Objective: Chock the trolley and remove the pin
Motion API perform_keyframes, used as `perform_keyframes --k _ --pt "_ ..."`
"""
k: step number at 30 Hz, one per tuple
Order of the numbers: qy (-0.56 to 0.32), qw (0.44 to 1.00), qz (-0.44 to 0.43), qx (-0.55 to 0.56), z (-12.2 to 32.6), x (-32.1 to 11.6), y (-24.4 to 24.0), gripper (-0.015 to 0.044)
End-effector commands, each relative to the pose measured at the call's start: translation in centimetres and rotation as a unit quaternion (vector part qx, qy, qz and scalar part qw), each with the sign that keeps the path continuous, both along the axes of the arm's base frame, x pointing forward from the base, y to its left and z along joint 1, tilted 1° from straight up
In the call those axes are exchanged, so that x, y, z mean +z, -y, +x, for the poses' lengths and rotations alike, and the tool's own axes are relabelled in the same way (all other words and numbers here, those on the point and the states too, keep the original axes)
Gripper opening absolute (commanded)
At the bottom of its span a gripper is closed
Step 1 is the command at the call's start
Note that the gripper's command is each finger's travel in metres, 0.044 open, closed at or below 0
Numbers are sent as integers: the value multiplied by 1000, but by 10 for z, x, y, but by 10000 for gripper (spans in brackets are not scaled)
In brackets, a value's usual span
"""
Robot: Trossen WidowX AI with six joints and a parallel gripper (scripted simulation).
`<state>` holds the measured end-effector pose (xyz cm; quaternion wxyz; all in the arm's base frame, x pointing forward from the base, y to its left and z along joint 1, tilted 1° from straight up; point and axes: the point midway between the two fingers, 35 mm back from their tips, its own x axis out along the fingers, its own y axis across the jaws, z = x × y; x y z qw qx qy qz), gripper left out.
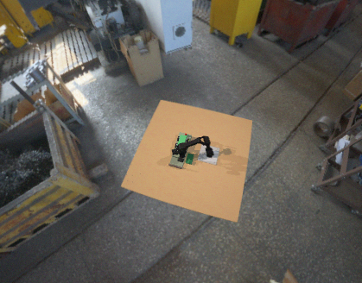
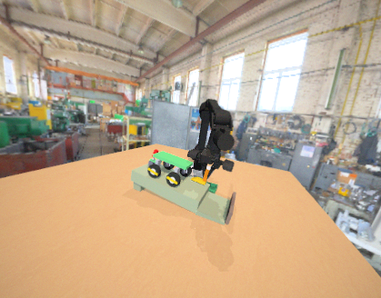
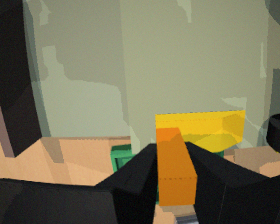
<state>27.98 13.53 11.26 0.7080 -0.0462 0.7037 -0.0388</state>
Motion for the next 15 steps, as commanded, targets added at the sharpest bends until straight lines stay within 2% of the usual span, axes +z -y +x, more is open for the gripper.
perform_keyframes --k 1,15 --pt "3 1000 -1 0 0 1 6 0" --pt "3 1000 -2 0 0 2 16 0"
